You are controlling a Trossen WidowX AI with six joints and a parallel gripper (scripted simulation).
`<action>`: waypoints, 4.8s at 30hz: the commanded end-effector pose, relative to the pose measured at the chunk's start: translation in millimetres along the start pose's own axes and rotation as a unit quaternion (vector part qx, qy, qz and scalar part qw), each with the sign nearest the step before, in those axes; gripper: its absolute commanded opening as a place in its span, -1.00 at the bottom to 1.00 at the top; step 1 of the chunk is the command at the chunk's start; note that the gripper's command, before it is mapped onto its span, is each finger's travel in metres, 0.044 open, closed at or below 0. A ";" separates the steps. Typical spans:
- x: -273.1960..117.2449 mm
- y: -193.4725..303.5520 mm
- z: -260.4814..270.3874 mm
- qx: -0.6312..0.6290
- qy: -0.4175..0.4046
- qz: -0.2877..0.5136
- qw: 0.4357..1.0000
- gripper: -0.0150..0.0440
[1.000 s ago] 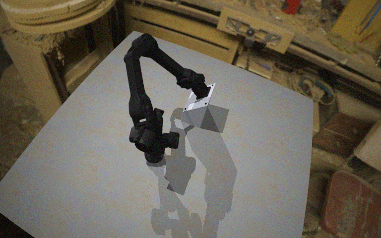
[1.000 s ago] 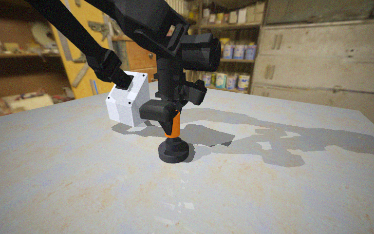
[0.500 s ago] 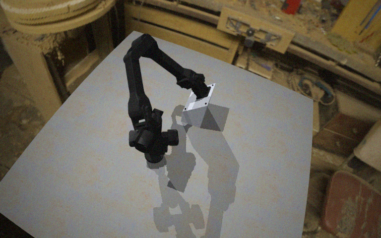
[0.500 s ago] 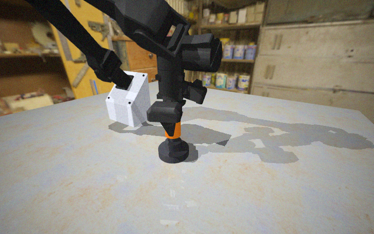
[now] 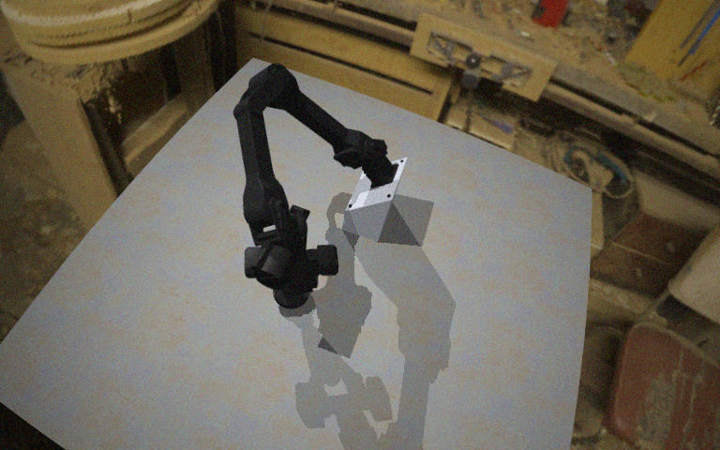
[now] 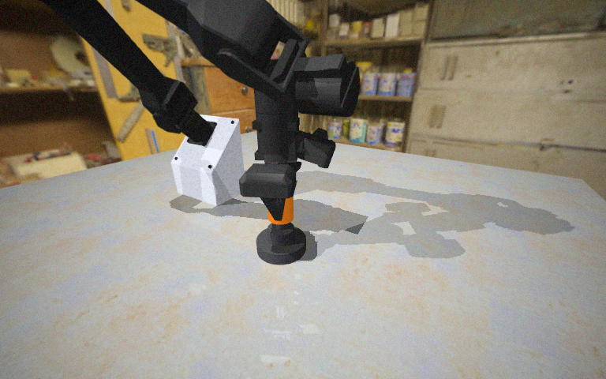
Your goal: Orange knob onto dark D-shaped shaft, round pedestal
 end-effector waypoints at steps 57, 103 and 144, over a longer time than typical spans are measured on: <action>0.8 1.0 1.3 -0.105 -0.001 0.000 0.994 -0.49; -0.9 0.8 -0.4 -0.209 -0.001 0.000 0.978 -0.49; 0.0 0.3 -1.9 -0.310 -0.001 -0.001 0.951 -0.49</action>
Point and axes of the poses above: the point midway between the two fingers, 35 mm back from their tips, its own x axis out along the fingers, its own z axis across the jaws, y = z × x, the point moved 3 cm from there along -x, back along the fingers, and after that the axes turned 8 degrees about x, right-handed, at the moved point
